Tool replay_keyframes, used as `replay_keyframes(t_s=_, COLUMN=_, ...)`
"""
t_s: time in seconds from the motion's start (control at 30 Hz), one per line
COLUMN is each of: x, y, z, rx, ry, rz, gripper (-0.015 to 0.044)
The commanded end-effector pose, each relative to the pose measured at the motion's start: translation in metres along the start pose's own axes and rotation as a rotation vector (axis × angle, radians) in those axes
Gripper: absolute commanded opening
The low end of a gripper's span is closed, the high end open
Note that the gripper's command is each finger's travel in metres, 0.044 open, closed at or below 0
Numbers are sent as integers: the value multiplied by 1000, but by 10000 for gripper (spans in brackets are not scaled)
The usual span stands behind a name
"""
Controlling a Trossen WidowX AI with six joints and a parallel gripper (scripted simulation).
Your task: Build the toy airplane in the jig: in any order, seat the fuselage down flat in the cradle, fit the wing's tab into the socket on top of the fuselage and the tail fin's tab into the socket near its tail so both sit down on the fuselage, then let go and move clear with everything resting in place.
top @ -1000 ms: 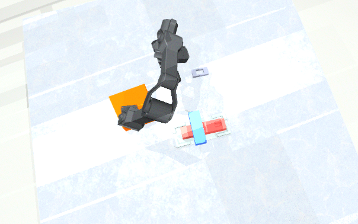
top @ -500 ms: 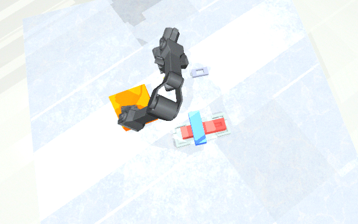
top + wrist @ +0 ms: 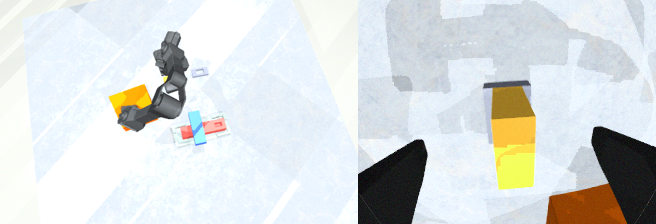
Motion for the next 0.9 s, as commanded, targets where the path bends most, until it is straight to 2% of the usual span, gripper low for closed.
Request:
replay_keyframes(t_s=0.0, x=-1, y=6, z=0, rx=-4, ry=-6, rz=0, gripper=440)
replay_keyframes(t_s=0.47, x=-2, y=26, z=-1, rx=-6, ry=-5, rz=1, gripper=440)
replay_keyframes(t_s=0.87, x=-2, y=26, z=-1, rx=-6, ry=-5, rz=1, gripper=125)
Point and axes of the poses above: the point midway between the two fingers, 35 mm back from their tips, its own y axis out along the fingers, its own z axis across the jaws, x = y × z, the point moved 5 cm from there along -y, back along the fingers, and after that the axes turned 15 degrees about -y, right-handed, at the moved point
